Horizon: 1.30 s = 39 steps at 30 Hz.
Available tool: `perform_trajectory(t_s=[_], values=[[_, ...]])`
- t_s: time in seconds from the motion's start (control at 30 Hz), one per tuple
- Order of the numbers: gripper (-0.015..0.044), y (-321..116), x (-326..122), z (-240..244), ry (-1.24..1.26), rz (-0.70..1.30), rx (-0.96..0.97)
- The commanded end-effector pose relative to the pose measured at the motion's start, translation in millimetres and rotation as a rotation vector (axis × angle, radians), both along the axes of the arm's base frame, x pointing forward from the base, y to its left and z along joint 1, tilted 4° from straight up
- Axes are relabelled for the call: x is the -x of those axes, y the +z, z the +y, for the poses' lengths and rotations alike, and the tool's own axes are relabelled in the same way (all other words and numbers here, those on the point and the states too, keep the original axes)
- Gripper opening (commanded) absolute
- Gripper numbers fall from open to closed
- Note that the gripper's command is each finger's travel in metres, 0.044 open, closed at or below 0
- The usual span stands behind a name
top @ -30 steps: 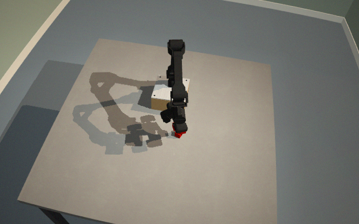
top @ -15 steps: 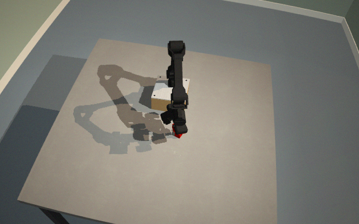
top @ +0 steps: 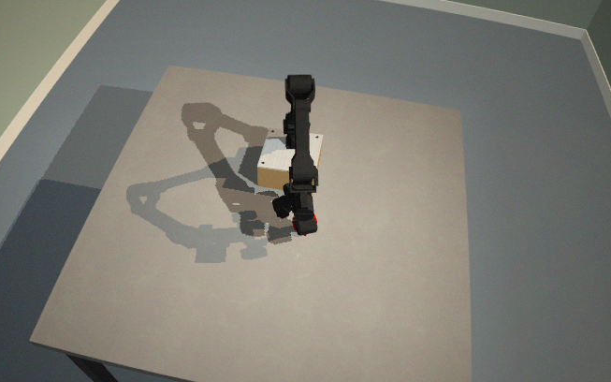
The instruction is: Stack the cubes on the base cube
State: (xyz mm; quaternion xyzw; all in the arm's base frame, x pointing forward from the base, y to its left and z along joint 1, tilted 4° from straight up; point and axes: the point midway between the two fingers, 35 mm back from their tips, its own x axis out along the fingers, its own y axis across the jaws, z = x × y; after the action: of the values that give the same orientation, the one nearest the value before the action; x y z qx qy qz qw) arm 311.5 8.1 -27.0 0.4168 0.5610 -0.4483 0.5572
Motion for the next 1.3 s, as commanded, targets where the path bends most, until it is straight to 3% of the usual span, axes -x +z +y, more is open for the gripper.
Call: perform_trajectory(t_s=[0.0,0.7,0.83,1.27], values=[[0.0105,-2.3,2.2,0.3,-0.005,0.004,-0.004],[0.0105,-3.7,2.2,0.2,-0.005,0.004,-0.004],[0.0205,-3.7,2.2,0.2,-0.005,0.004,-0.004],[0.0205,11.3,0.6,0.2,-0.001,0.002,-0.001]])
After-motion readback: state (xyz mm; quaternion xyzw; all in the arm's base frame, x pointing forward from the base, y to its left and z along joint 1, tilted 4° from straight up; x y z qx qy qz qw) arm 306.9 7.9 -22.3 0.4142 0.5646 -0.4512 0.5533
